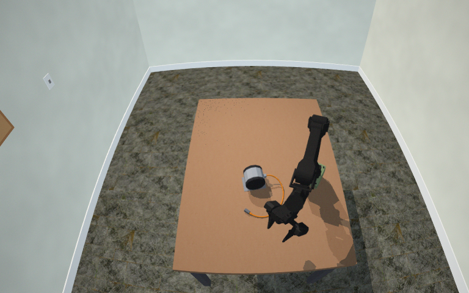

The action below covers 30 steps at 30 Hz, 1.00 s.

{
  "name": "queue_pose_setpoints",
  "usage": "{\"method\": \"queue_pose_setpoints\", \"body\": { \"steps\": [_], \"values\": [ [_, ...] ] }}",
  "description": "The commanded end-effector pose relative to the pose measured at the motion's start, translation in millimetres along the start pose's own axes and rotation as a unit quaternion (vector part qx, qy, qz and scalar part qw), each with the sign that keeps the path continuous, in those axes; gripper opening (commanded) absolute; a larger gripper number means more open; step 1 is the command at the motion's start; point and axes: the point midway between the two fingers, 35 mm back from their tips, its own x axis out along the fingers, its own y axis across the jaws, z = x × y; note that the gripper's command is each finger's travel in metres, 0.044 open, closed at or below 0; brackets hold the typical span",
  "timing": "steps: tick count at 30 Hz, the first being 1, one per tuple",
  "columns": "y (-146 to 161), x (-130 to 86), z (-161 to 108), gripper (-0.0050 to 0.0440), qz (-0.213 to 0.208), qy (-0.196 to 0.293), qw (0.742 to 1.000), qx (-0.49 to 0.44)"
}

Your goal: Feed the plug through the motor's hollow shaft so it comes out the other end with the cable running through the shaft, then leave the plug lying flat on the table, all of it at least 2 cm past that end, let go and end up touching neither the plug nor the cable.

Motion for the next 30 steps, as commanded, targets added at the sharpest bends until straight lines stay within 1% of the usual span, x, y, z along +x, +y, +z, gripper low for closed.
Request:
{"method": "queue_pose_setpoints", "body": {
  "steps": [1, 17, 18, 19, 20, 23, 27, 30],
  "values": [
    [0.0, 0.0, 0.0, 0.0400, 0.000, 0.000, 1.000, 0.000],
    [0.0, 0.0, 0.0, 0.0400, 0.000, 0.000, 1.000, 0.000],
    [-1.7, 2.5, -1.0, 0.0376, -0.003, 0.002, 1.000, 0.004],
    [-7.1, 9.7, -3.9, 0.0352, -0.013, 0.010, 1.000, 0.014],
    [-16.7, 21.5, -8.8, 0.0328, -0.030, 0.021, 0.999, 0.033],
    [-58.1, 59.0, -28.6, 0.0256, -0.090, 0.061, 0.988, 0.109],
    [-109.7, 87.9, -52.7, 0.0160, -0.154, 0.095, 0.963, 0.200],
    [-154.6, 102.6, -75.1, 0.0160, -0.203, 0.116, 0.931, 0.279]
  ]
}}
